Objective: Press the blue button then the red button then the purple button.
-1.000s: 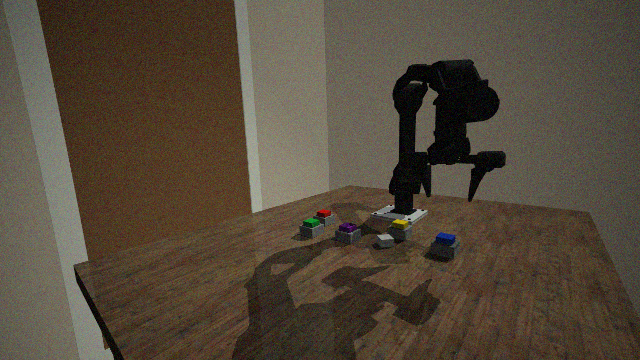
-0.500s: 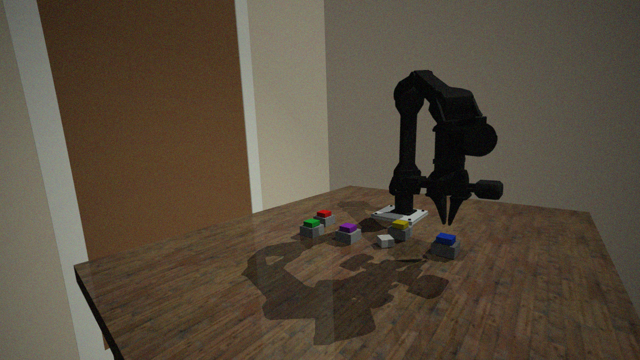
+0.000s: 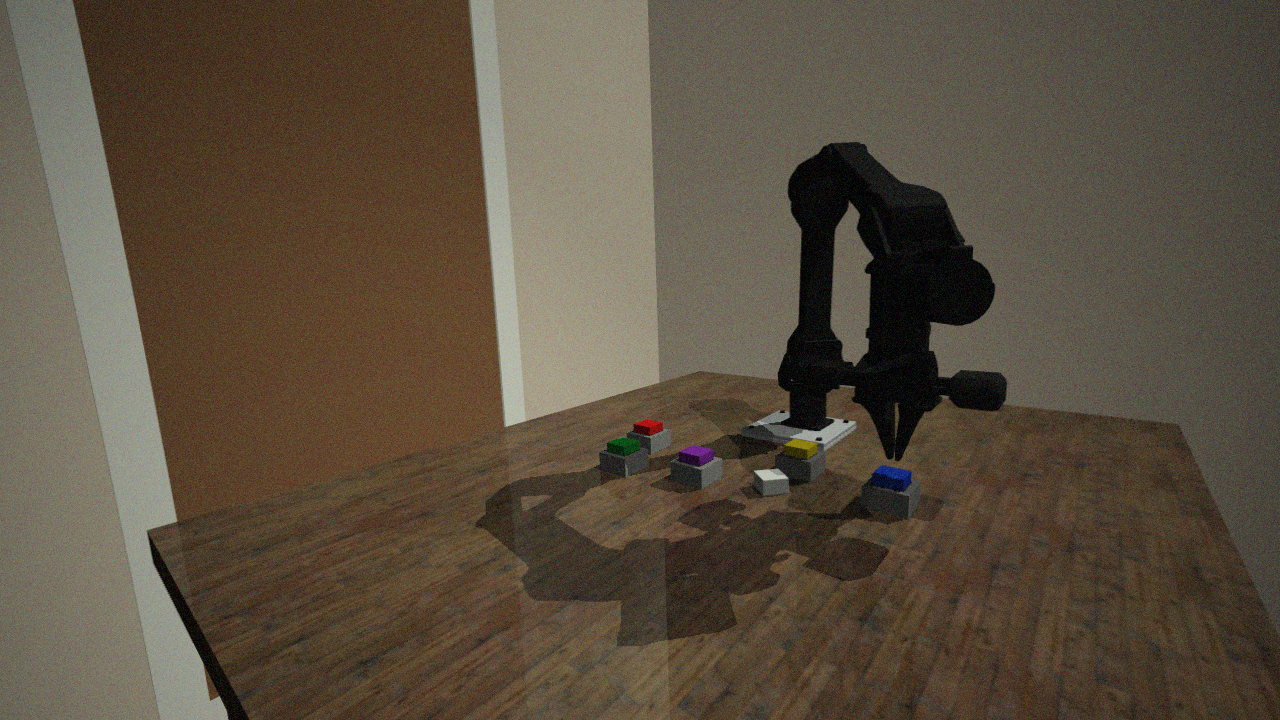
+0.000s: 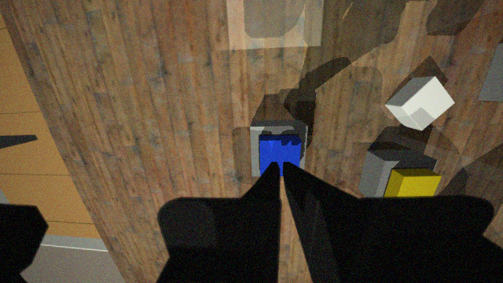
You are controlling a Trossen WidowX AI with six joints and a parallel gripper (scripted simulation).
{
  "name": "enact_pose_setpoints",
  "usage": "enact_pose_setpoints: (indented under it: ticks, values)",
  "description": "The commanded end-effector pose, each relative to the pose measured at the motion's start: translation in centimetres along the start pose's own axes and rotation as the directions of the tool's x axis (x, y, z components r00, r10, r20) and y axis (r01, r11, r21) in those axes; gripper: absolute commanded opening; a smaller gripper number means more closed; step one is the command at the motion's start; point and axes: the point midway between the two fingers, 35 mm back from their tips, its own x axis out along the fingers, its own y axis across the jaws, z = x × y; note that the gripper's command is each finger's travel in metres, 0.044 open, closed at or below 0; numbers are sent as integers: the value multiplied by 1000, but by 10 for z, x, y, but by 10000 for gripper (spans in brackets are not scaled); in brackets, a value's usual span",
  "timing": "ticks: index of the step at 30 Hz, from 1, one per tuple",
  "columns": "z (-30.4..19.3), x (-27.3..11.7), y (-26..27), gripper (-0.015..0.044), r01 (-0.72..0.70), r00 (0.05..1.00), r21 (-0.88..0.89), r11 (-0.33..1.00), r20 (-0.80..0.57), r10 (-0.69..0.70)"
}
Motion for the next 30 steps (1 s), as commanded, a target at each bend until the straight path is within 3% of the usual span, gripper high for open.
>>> enact_pose_setpoints:
  ticks: [1, 30]
  values:
    - [0, 7, -1, 20, 8, 1000, -4, 1000, 0, -8]
    - [-1, 24, -2, 20, 8, 1000, -4, 1000, 0, -8]
